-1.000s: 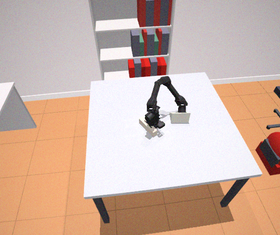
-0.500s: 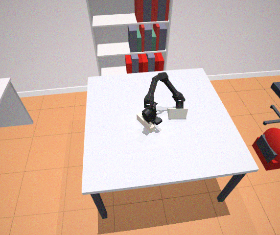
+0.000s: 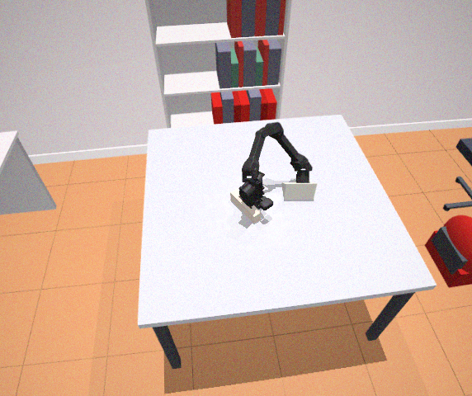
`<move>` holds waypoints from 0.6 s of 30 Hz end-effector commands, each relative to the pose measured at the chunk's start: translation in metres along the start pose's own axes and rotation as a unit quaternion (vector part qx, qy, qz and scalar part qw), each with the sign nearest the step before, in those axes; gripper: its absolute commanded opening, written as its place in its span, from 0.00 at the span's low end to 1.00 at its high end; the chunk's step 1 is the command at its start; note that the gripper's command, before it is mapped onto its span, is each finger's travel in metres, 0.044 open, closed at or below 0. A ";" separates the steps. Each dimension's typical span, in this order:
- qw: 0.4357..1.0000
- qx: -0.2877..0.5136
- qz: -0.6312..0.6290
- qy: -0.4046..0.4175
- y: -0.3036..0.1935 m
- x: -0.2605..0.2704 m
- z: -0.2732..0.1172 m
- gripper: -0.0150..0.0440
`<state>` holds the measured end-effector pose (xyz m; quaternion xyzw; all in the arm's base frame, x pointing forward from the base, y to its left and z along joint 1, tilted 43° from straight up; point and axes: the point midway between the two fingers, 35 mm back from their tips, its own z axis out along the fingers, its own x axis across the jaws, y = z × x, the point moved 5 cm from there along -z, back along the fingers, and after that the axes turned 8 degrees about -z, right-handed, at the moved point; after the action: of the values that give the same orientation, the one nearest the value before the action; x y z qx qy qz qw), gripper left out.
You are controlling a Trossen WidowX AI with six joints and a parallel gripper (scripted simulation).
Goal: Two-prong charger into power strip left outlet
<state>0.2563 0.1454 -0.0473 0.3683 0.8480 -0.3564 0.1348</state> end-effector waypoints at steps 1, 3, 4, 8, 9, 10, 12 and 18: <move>1.000 -0.007 0.001 -0.002 0.005 -0.001 0.000 0.25; 1.000 -0.007 0.001 -0.002 0.006 -0.001 0.000 0.25; 1.000 -0.007 0.001 -0.002 0.007 -0.001 -0.001 0.25; 1.000 -0.007 0.001 -0.002 0.008 -0.001 -0.001 0.25; 1.000 -0.007 0.001 -0.002 0.009 -0.002 -0.001 0.25; 1.000 -0.007 0.001 -0.002 0.009 -0.002 -0.001 0.25; 1.000 -0.007 0.001 -0.002 0.010 -0.002 -0.001 0.25; 1.000 -0.007 0.001 -0.002 0.012 -0.002 -0.001 0.25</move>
<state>0.2599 0.1475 -0.0487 0.3653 0.8479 -0.3608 0.1321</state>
